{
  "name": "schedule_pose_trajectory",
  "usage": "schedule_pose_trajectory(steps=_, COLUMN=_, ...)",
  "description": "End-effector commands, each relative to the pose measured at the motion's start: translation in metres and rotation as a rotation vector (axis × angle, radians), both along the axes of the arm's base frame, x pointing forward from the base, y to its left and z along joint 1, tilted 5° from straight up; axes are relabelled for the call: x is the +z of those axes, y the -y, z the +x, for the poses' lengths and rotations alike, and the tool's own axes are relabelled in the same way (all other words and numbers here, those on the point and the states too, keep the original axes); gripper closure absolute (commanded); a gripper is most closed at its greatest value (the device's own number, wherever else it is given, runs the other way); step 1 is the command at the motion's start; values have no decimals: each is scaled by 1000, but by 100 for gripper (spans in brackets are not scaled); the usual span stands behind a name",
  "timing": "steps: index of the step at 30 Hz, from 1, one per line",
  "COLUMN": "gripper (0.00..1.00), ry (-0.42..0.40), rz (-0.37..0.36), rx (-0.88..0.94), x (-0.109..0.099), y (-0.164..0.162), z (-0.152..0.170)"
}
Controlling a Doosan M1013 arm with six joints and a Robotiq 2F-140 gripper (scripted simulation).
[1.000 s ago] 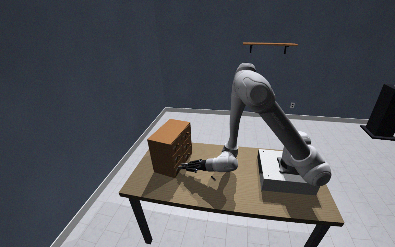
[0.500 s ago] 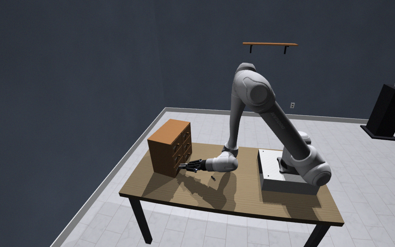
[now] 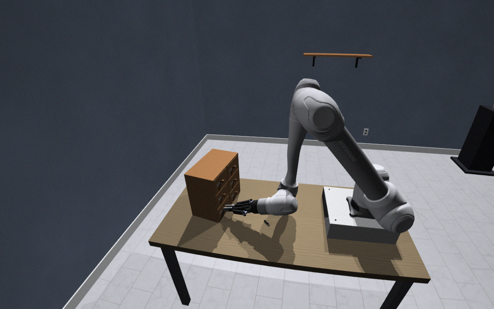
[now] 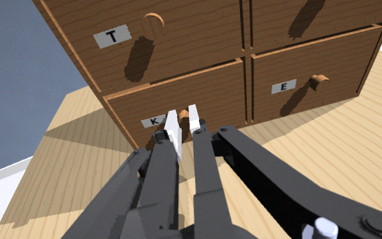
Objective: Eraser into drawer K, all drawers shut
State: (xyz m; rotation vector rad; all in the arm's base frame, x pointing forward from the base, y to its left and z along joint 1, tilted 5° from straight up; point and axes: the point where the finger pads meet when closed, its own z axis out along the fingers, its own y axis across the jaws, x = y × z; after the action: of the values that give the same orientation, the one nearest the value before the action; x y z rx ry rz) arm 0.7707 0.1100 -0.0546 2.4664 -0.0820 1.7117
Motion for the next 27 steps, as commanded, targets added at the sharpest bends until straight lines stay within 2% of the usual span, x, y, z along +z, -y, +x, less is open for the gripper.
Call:
schedule_pose_trajectory(steps=1, gripper=92, ry=0, rz=0, rx=0, x=0, y=0, z=-1)
schedule_pose_trajectory(steps=27, gripper=92, ry=0, rz=0, rx=0, x=0, y=-3, z=-21)
